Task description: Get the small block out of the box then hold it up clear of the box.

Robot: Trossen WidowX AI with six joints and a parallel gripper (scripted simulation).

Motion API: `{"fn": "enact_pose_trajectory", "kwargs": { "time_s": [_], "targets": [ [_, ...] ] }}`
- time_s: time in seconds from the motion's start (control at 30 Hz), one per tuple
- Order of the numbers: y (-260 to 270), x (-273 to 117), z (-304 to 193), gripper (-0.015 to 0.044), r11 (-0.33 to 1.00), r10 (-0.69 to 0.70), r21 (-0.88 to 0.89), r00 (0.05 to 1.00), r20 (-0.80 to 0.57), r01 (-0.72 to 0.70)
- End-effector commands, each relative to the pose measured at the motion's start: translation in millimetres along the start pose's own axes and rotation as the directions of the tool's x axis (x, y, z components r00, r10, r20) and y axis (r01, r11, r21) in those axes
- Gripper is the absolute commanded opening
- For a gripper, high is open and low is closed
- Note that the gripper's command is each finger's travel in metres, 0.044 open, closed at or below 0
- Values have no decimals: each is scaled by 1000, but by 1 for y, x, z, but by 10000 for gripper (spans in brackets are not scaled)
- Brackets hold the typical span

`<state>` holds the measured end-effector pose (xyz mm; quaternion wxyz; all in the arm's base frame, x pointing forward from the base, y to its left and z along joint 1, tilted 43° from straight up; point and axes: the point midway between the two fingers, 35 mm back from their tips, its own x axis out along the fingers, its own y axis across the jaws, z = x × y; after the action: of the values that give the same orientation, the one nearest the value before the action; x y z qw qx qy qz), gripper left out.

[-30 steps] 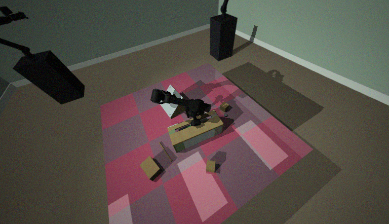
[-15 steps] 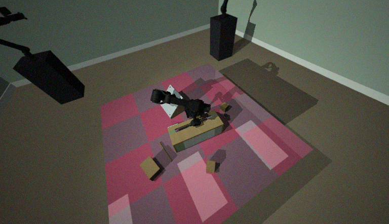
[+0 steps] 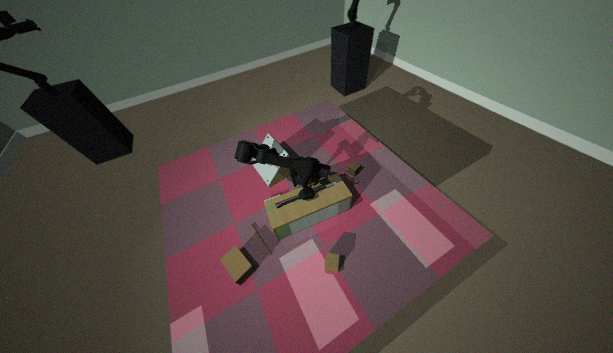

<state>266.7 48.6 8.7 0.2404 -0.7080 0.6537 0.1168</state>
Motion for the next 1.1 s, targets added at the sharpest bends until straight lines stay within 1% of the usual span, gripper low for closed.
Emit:
{"fn": "enact_pose_trajectory", "kwargs": {
  "time_s": [0.0,0.4,0.63,1.07],
  "targets": [
    [1,3,-5,400,1000,0,-5,1000,-5,0],
    [1,7,-17,400,1000,0,-5,1000,-5,0],
    [1,3,-6,400,1000,0,-5,1000,-5,0],
    [1,6,-14,400,1000,0,-5,1000,-5,0]
  ]
}}
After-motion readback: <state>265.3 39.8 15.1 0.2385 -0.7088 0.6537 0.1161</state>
